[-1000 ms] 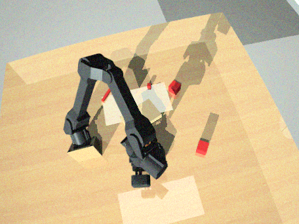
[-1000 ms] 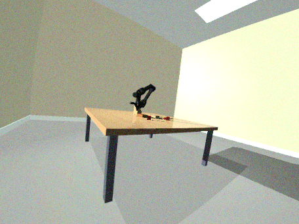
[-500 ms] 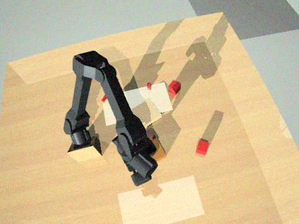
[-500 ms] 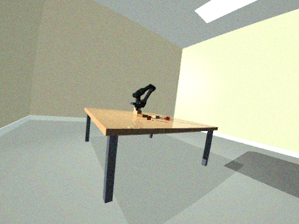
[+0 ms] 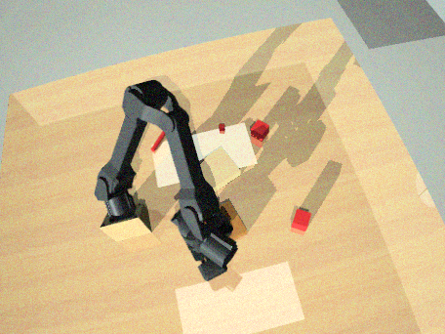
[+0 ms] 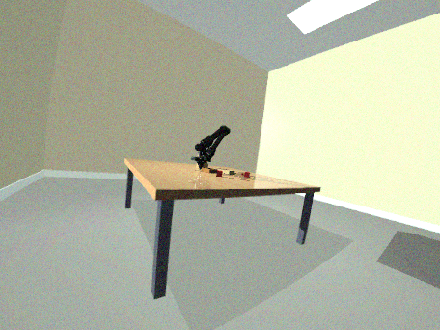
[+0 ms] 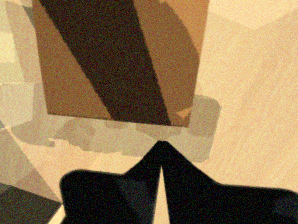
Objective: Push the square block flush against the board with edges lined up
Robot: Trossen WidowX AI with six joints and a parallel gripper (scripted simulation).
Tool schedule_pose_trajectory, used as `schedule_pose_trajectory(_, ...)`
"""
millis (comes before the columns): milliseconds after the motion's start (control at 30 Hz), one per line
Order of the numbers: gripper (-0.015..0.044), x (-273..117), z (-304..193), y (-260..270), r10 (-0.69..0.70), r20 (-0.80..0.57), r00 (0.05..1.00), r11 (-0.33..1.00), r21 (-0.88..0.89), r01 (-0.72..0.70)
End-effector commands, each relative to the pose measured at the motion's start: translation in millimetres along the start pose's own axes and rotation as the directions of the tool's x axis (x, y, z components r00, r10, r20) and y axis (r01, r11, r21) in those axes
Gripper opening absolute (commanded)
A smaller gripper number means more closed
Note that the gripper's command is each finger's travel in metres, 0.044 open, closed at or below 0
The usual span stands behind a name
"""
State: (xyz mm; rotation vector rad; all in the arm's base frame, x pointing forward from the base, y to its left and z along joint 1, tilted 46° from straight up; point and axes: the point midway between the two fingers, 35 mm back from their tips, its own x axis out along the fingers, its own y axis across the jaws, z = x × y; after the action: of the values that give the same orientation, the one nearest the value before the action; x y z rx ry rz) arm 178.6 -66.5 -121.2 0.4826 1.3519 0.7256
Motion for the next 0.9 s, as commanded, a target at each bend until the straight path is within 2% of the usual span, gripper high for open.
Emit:
schedule_pose_trajectory(0,0.0000,2,4,0,0.001,0.005,1.000,1.000,0.002,-0.001)
schedule_pose_trajectory(867,0.0000,1,33,-3,-0.002,0.006,1.000,1.000,0.002,0.002)
